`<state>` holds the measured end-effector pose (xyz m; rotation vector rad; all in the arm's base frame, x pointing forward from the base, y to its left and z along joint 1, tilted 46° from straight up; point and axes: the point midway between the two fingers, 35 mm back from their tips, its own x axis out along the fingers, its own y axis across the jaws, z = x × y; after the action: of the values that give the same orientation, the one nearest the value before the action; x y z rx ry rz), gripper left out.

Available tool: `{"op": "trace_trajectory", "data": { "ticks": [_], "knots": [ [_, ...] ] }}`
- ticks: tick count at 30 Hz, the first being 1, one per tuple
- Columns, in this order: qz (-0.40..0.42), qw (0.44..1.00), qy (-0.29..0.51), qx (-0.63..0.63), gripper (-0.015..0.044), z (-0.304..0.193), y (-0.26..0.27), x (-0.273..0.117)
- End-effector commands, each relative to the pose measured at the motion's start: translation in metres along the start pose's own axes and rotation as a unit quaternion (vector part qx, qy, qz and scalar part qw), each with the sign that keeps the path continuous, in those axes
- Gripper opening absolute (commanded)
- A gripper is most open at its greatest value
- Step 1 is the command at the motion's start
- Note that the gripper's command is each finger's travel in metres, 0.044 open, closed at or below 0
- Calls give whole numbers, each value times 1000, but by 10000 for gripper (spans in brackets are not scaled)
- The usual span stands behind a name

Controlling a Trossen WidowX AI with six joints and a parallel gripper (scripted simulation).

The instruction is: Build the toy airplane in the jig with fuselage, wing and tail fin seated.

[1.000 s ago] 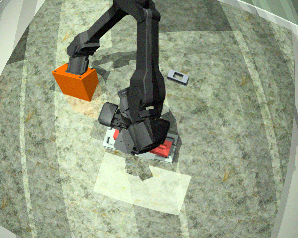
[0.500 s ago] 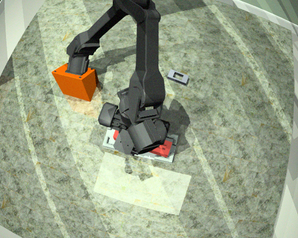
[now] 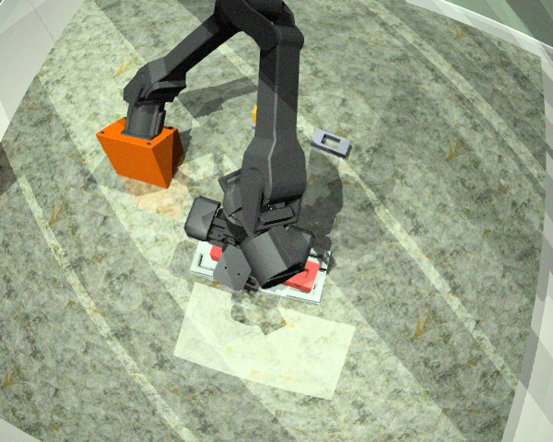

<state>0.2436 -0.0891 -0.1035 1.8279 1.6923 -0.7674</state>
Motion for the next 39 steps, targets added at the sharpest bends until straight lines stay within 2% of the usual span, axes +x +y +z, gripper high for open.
{"op": "trace_trajectory", "data": {
  "ticks": [1, 12, 17, 22, 37, 39],
  "knots": [
    [-1, 1000, 4, 4, 196, -1, -1, 8],
    [-1, 1000, 4, 4, 196, -1, -2, 18],
    [-2, 1000, 2, 1, 162, -1, -1, 16],
    [-2, 1000, 2, 1, 31, -1, -1, 16],
    [-2, 1000, 2, 1, 425, -1, -1, 16],
    [-2, 1000, 2, 1, 440, -1, -1, 16]
  ]
}}
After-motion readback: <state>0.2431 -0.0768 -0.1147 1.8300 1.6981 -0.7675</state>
